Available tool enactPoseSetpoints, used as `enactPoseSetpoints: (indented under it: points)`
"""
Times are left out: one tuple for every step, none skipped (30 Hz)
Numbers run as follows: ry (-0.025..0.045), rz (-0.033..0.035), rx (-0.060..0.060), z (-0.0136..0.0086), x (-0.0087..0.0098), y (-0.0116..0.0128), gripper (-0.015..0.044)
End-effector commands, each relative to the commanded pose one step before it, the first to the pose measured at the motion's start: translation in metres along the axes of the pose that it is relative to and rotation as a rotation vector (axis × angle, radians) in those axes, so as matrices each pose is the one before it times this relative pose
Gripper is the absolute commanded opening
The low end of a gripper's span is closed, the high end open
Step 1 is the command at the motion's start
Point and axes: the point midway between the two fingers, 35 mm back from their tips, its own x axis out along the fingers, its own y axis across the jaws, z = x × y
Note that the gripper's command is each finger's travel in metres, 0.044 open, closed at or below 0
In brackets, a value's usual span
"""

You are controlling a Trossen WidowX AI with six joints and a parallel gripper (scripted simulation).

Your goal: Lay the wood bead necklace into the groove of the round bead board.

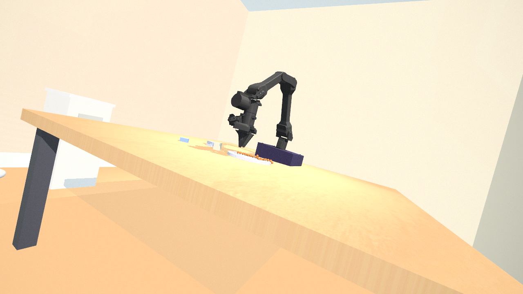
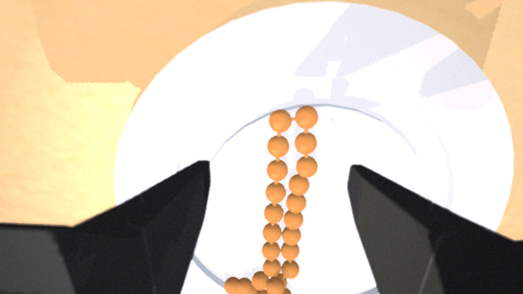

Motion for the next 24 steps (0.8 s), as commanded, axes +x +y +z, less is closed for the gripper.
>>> enactPoseSetpoints:
  points:
    - [-0.00251, 0.00584, -0.0003, 0.00049, 0.00136, 0.00131, 0.0250]
    - [0.00031, -0.00030, 0.0004, -0.00006, 0.00150, -0.00006, 0.0250]
    - [0.00034, -0.00033, 0.0004, -0.00006, 0.00162, -0.00008, 0.0250]
    - [0.00034, -0.00033, 0.0004, -0.00007, 0.00165, -0.00009, 0.0250]
    - [0.00035, -0.00034, 0.0004, -0.00007, 0.00165, -0.00009, 0.0250]
    - [0.00035, -0.00034, 0.0004, -0.00008, 0.00165, -0.00010, 0.0250]
    - [0.00035, -0.00034, 0.0004, -0.00008, 0.00165, -0.00011, 0.0250]
    - [0.00035, -0.00034, 0.0004, -0.00008, 0.00164, -0.00012, 0.0250]
    - [0.00035, -0.00034, 0.0004, -0.00009, 0.00164, -0.00012, 0.0250]
    - [0.00035, -0.00034, 0.0004, -0.00009, 0.00164, -0.00013, 0.0250]
    - [0.00035, -0.00034, 0.0004, -0.00009, 0.00164, -0.00014, 0.0250]
    - [0.00035, -0.00034, 0.0004, -0.00010, 0.00164, -0.00015, 0.0250]
    - [0.00035, -0.00035, 0.0004, -0.00010, 0.00163, -0.00015, 0.0250]
    - [0.00035, -0.00035, 0.0004, -0.00010, 0.00163, -0.00016, 0.0250]
    - [0.00035, -0.00035, 0.0004, -0.00011, 0.00163, -0.00017, 0.0250]
    - [0.00035, -0.00035, 0.0004, -0.00011, 0.00163, -0.00018, 0.0250]
    - [0.00035, -0.00035, 0.0004, -0.00011, 0.00162, -0.00019, 0.0250]
    - [0.00028, -0.00029, 0.0003, -0.00009, 0.00132, -0.00016, 0.0250]
    - [0.00017, -0.00017, 0.0002, -0.00006, 0.00080, -0.00010, 0.0250]
    - [0.00006, -0.00006, 0.0001, -0.00002, 0.00027, -0.00003, 0.0250]
    - [0.00000, 0.00000, 0.0000, 0.00000, 0.00000, 0.00000, 0.0250]
    - [0.00000, 0.00000, 0.0000, 0.00000, 0.00000, 0.00000, 0.0250]
    - [-0.00291, -0.00093, -0.0046, 0.00077, -0.00215, 0.00055, 0.0224]
    - [0.00000, 0.00000, 0.0000, 0.00000, 0.00000, 0.00000, 0.0198]
